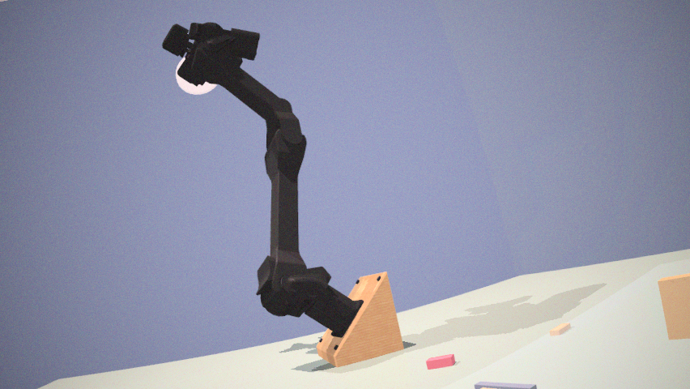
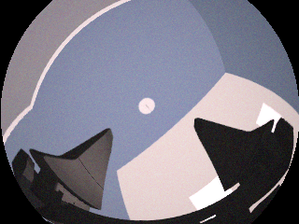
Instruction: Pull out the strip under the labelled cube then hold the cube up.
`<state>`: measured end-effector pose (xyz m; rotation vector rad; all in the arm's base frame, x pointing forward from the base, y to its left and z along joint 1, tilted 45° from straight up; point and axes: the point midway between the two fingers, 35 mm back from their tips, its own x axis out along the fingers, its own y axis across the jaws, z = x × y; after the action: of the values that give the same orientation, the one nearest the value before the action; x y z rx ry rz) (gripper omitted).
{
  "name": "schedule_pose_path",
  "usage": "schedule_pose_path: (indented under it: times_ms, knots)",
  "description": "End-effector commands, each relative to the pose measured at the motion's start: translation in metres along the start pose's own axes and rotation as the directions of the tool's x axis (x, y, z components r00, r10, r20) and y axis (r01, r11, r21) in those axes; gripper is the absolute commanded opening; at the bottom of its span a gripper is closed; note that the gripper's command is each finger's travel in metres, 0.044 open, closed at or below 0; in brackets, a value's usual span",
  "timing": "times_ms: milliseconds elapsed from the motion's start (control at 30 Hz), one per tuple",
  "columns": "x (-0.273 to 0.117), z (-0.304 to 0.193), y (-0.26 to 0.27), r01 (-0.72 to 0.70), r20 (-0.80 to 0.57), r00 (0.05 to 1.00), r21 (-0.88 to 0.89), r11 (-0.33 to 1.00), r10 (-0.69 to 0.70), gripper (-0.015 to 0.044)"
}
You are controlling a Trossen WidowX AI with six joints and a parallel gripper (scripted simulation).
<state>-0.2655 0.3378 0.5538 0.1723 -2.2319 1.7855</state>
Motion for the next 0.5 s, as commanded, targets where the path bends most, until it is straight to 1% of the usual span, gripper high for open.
schedule_pose_path:
  times_ms: [0, 133, 267, 467]
  knots:
    - [0.0, 0.001, -0.001, 0.002, 0.002, 1.0, -0.004, 1.0, -0.002, 0.04]
    - [0.006, 0.026, -0.022, 0.048, 0.044, 0.998, -0.093, 0.995, -0.044, 0.04]
    - [0.012, 0.077, -0.064, 0.157, 0.129, 0.983, -0.254, 0.954, -0.128, 0.04]
    - [0.006, 0.151, -0.116, 0.335, 0.263, 0.934, -0.412, 0.847, -0.242, 0.04]
